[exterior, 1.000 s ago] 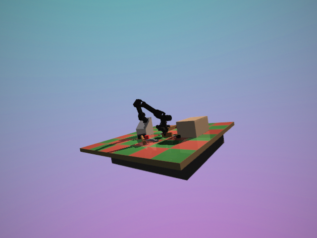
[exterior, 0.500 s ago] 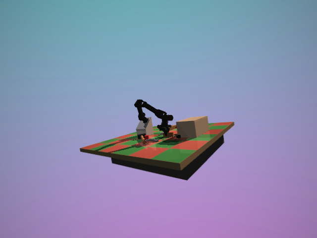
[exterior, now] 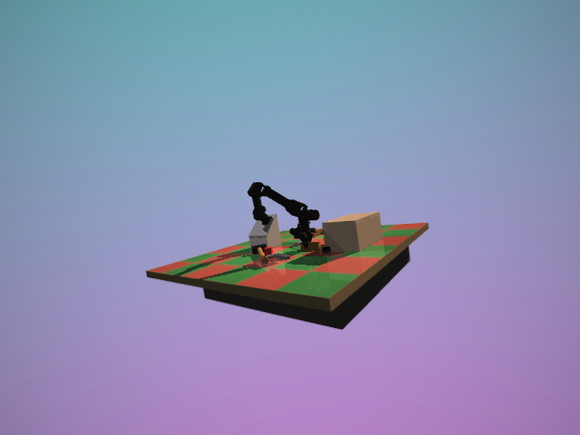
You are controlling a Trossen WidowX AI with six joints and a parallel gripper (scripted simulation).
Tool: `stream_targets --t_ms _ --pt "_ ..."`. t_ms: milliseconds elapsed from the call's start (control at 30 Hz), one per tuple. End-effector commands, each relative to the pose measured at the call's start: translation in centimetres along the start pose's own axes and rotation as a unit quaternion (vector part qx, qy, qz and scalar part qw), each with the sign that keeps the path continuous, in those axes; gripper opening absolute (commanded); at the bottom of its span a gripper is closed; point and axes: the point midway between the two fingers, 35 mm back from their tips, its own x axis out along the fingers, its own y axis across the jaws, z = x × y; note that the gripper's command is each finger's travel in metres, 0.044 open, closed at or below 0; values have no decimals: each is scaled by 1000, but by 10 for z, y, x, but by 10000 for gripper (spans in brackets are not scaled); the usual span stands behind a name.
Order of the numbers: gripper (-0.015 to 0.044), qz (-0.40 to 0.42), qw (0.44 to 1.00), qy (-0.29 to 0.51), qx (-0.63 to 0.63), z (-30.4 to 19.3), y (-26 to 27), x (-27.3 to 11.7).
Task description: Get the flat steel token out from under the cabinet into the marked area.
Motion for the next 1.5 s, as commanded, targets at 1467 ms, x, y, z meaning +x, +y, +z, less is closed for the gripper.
stream_targets --t_ms 1467 --pt "0 0 1000 6 7 -42 3 -1"
